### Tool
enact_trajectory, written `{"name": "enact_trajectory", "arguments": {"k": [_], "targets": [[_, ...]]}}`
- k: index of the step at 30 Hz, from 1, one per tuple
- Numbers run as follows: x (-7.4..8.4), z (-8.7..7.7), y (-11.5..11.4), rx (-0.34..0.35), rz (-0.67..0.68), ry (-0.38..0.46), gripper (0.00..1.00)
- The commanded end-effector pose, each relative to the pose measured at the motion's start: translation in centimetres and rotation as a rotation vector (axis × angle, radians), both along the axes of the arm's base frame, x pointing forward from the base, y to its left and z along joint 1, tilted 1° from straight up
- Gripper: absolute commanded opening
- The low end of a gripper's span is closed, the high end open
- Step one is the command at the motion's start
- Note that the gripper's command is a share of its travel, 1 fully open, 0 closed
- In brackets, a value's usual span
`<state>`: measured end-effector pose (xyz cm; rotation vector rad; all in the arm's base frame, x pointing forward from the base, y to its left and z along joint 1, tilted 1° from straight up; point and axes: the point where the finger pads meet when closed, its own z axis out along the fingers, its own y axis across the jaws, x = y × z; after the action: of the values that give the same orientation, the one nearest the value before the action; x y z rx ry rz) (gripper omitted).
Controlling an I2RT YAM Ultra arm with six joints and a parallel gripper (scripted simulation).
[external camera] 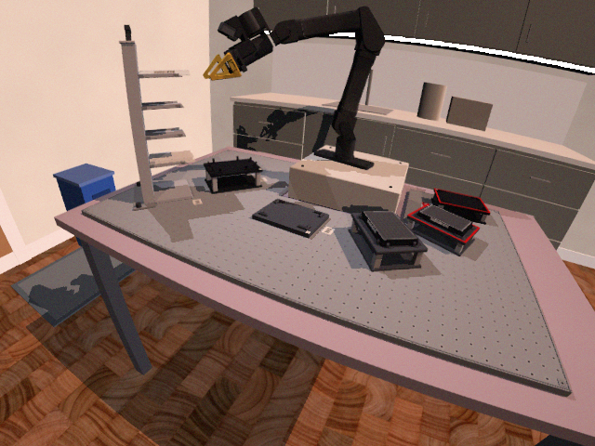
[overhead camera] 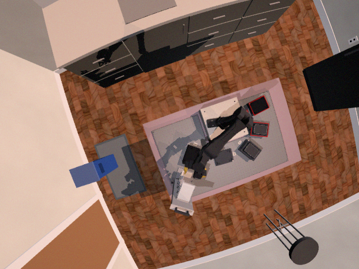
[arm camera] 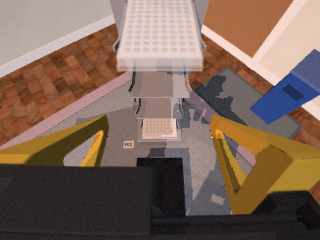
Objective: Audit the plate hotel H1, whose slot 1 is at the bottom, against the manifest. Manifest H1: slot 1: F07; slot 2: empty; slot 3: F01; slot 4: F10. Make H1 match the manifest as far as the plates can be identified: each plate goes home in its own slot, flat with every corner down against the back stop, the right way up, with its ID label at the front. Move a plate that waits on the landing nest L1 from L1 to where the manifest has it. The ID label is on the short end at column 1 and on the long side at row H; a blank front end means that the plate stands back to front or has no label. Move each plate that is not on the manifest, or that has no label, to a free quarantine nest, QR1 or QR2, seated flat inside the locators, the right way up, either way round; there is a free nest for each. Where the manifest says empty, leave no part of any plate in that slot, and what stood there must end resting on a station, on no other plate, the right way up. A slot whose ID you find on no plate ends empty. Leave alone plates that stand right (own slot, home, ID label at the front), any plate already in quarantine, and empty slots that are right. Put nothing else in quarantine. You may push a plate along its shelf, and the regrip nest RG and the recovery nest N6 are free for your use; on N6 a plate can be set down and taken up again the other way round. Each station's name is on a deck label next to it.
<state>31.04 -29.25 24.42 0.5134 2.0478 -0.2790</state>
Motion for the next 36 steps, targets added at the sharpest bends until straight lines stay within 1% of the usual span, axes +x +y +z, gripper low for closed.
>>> {"name": "enact_trajectory", "arguments": {"k": [1, 31, 36], "targets": [[0.05, 0.53, -0.04, -0.01, -0.001, -0.01, 1.0], [0.05, 0.53, -0.04, -0.01, -0.001, -0.01, 1.0], [-0.69, 0.52, 0.35, -0.01, -0.001, -0.01, 1.0]]}}
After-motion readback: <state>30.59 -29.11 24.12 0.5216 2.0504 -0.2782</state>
